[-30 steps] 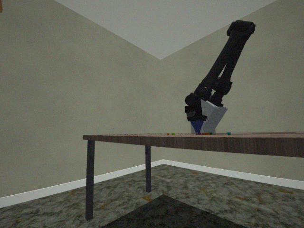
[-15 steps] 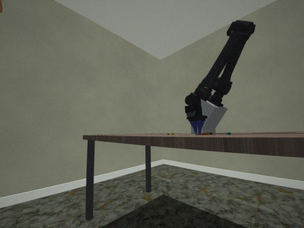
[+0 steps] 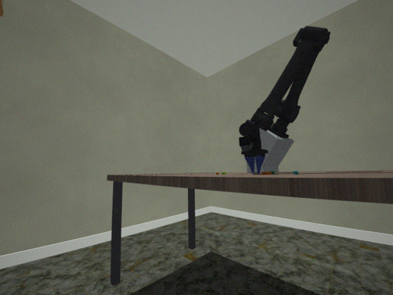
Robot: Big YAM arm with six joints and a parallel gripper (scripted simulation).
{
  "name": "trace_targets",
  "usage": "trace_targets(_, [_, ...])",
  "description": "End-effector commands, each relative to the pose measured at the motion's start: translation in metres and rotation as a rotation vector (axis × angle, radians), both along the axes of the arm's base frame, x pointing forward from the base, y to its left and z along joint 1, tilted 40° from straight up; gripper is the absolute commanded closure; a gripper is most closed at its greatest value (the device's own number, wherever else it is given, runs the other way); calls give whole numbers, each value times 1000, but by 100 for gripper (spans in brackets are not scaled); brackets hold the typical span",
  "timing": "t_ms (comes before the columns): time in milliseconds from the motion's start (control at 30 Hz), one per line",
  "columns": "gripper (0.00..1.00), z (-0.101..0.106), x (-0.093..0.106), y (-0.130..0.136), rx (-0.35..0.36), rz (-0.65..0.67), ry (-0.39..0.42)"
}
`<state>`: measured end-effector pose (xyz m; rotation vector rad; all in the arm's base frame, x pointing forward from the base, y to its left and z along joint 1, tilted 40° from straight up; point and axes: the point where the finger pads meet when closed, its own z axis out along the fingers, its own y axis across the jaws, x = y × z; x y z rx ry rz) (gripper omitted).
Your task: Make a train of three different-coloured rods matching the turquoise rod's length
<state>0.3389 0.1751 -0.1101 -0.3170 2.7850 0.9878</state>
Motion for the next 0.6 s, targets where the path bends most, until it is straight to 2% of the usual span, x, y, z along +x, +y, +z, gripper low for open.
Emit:
trace_targets(0, [77, 4, 0, 5, 0, 3, 3])
trace_targets(100, [77, 11, 5, -9, 1, -14, -15])
trace_targets(233, [77, 14, 5, -13, 1, -13, -15])
trace_targets(433, [77, 36, 0, -31, 2, -13, -13])
trace_targets(567, [77, 56, 3, -45, 3, -13, -24])
